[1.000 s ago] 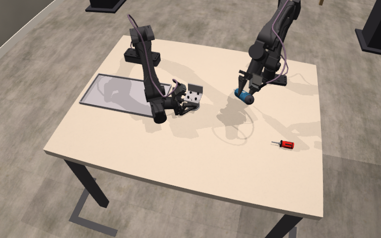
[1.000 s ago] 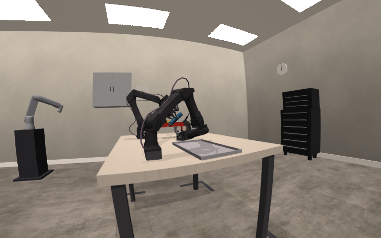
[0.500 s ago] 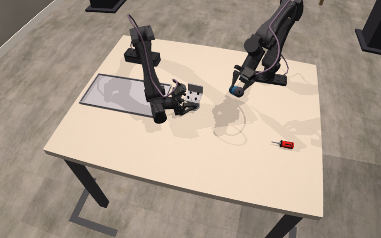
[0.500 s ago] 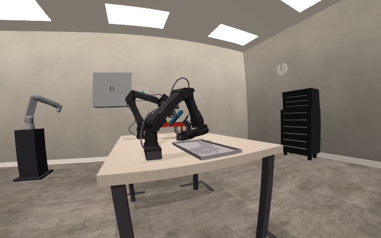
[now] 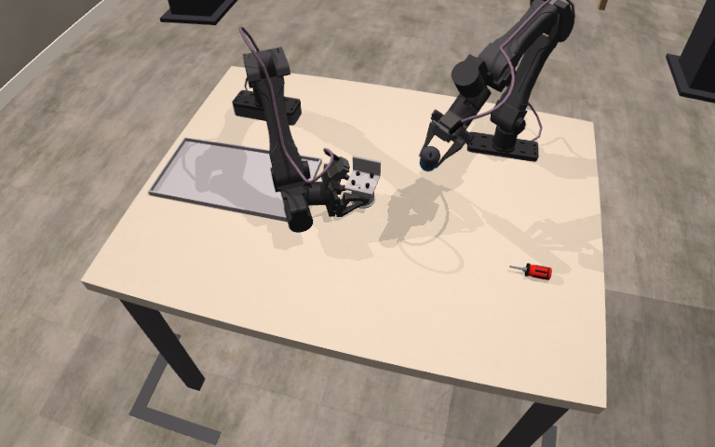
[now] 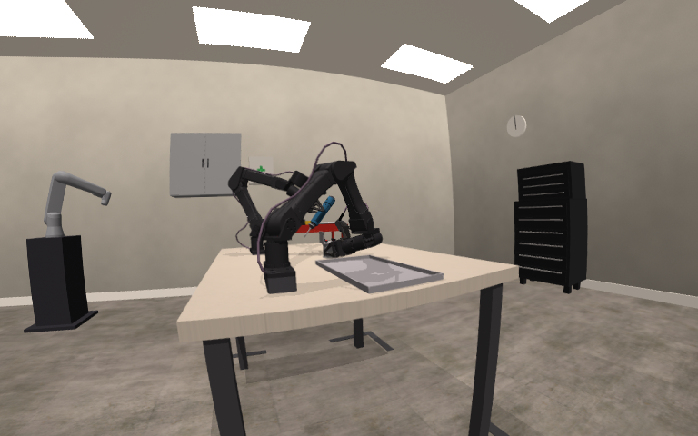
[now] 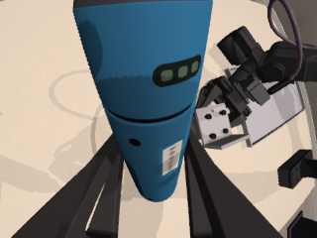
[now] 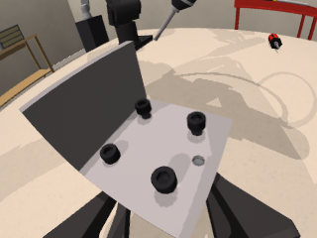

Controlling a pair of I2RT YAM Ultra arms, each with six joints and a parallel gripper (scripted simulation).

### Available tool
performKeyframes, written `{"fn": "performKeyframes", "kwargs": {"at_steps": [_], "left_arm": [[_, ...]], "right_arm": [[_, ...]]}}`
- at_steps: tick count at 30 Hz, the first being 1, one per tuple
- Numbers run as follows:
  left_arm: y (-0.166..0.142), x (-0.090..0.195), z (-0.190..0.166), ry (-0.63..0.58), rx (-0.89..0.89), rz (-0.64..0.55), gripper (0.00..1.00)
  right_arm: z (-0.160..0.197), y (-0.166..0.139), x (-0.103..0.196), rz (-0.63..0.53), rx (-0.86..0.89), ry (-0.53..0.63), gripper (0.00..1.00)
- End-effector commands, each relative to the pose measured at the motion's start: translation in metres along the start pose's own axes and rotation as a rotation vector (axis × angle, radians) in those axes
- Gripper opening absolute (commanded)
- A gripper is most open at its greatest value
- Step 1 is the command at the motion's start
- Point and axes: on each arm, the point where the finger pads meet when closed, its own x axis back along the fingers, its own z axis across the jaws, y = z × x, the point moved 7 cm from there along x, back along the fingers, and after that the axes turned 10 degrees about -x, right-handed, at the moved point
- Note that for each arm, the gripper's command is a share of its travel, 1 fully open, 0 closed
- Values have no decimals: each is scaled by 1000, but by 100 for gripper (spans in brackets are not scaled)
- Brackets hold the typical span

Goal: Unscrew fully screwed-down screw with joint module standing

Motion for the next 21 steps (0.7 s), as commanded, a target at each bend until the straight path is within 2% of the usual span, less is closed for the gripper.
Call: {"fn": "performKeyframes", "kwargs": {"at_steps": [1, 8, 9, 14, 16, 19, 21], "left_arm": [[29, 11, -18, -71, -75, -177, 42], [36, 8, -19, -71, -95, -197, 42], [25, 11, -25, -91, -116, -196, 42], [38, 25, -44, -147, -174, -268, 42], [25, 21, -47, -167, -207, -271, 42], [34, 29, -58, -198, -240, -314, 42], [32, 25, -61, -211, -259, -320, 42]], "right_arm": [[-4, 11, -2, -29, 26, 14, 59], [-4, 11, -2, -29, 26, 14, 59], [-4, 11, -2, -29, 26, 14, 59], [-4, 11, -2, -29, 26, 14, 59], [-4, 11, -2, -29, 26, 14, 59], [-4, 11, -2, -29, 26, 14, 59], [-4, 11, -2, -29, 26, 14, 59]]}}
